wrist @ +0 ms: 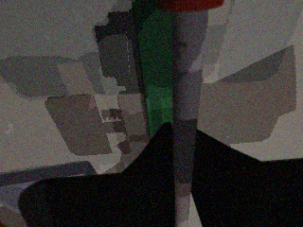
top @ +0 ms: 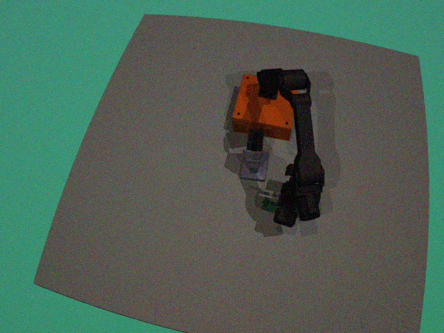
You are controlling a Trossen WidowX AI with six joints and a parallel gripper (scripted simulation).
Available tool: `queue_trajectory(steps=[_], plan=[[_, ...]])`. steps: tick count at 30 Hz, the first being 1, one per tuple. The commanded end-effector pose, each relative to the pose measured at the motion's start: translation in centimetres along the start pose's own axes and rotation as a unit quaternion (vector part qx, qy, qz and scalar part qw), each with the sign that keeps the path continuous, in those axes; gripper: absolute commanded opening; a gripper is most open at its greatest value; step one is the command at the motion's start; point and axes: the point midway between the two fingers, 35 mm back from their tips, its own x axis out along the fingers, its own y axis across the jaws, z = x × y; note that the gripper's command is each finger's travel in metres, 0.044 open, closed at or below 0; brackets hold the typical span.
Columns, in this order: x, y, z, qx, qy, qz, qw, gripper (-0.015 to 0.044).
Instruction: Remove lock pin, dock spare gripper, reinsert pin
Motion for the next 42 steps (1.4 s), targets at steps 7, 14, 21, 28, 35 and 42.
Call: queue_trajectory(steps=[7, 14, 21, 28, 35, 42], plan=[[-3.9, 0.1, -1.1, -0.001, 0.001, -0.003, 1.000, 0.0000], [-3.4, 0.0, -0.9, 0.001, -0.002, -0.003, 1.000, 0.0000], [-3.4, 0.1, -0.9, -0.032, -0.002, -0.013, 0.999, 0.0000], [-3.9, 1.4, -0.8, -0.019, -0.003, -0.008, 1.000, 0.0000], [-4.5, 3.2, -0.9, -0.026, -0.003, -0.009, 1.000, 0.0000], [-4.9, 5.1, -1.0, -0.032, -0.003, -0.010, 0.999, 0.0000]])
